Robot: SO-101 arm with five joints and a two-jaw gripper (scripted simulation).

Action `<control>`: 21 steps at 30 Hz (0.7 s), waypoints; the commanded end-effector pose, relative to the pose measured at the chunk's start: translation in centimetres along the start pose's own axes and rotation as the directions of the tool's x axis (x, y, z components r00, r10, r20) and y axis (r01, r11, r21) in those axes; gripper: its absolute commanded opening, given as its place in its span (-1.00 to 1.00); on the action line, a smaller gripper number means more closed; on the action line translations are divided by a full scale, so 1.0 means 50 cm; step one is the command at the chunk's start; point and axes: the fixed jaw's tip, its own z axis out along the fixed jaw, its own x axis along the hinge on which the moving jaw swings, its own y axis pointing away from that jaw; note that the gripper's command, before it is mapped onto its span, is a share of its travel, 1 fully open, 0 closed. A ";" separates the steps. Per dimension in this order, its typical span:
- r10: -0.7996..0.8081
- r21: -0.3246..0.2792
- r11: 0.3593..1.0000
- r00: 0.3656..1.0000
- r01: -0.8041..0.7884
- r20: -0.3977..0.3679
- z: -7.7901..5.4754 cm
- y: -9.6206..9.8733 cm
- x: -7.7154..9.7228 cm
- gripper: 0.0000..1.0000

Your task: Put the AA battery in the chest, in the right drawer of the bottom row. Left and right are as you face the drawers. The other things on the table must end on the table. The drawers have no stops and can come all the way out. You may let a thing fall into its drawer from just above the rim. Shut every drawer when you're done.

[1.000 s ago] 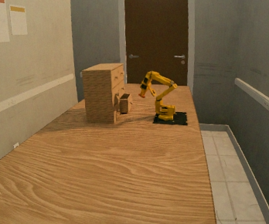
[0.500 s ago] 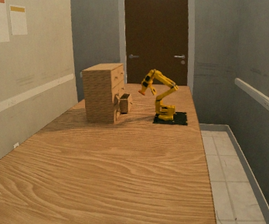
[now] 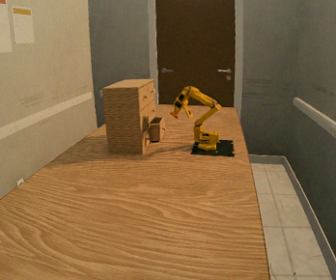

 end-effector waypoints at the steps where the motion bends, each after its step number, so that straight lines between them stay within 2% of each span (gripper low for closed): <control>1: 0.002 0.004 1.000 1.000 -0.002 -0.022 0.003 -0.002 0.018 -1.00; 5: 0.002 0.004 1.000 1.000 -0.002 -0.022 0.003 -0.002 0.018 -1.00; 17: 0.002 0.003 1.000 1.000 -0.002 -0.022 0.027 -0.002 0.062 -1.00; 21: 0.002 0.003 1.000 1.000 -0.002 -0.022 0.027 -0.002 0.062 -1.00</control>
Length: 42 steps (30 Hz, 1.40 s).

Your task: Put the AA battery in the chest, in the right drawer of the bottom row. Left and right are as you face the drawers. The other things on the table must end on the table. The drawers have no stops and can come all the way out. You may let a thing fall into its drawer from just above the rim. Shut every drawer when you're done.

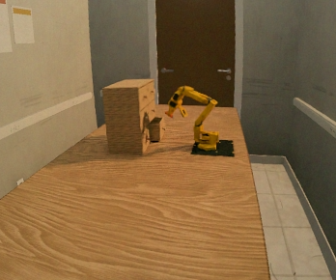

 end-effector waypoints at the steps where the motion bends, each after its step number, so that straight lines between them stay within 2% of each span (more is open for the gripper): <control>1: 0.002 0.003 1.000 1.000 -0.002 -0.025 -0.003 -0.001 0.011 -1.00; 42: -0.001 0.004 1.000 1.000 0.001 -0.024 -0.004 -0.003 0.019 -1.00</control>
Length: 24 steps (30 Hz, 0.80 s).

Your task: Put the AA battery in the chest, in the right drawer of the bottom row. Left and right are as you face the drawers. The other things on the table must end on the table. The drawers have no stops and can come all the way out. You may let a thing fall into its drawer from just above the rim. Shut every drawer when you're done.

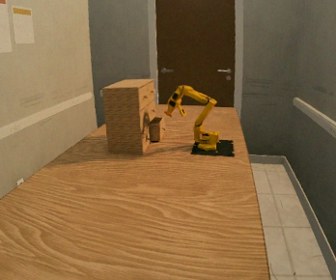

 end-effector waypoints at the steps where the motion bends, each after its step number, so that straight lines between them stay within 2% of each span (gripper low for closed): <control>1: -0.001 0.004 1.000 1.000 0.001 -0.012 -0.002 -0.003 0.006 -1.00; 24: 0.002 0.003 1.000 1.000 -0.002 -0.012 -0.001 -0.001 -0.002 -1.00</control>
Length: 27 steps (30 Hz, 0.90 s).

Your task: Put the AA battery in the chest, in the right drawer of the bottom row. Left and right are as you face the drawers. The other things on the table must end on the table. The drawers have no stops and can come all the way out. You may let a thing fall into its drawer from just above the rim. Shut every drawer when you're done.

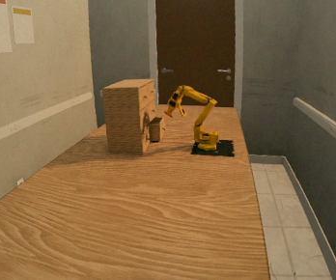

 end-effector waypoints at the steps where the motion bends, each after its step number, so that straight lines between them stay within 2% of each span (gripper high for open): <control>1: 0.002 0.003 1.000 1.000 -0.002 -0.014 -0.002 -0.001 0.000 -1.00; 3: 0.002 0.003 1.000 1.000 -0.002 -0.014 -0.002 -0.001 0.000 -1.00; 7: 0.002 0.002 1.000 1.000 -0.002 -0.014 0.018 -0.001 0.041 -1.00; 16: 0.001 0.001 1.000 1.000 -0.001 -0.014 0.088 0.000 0.119 -1.00; 27: 0.001 0.001 1.000 1.000 -0.001 -0.014 0.091 0.000 0.121 -1.00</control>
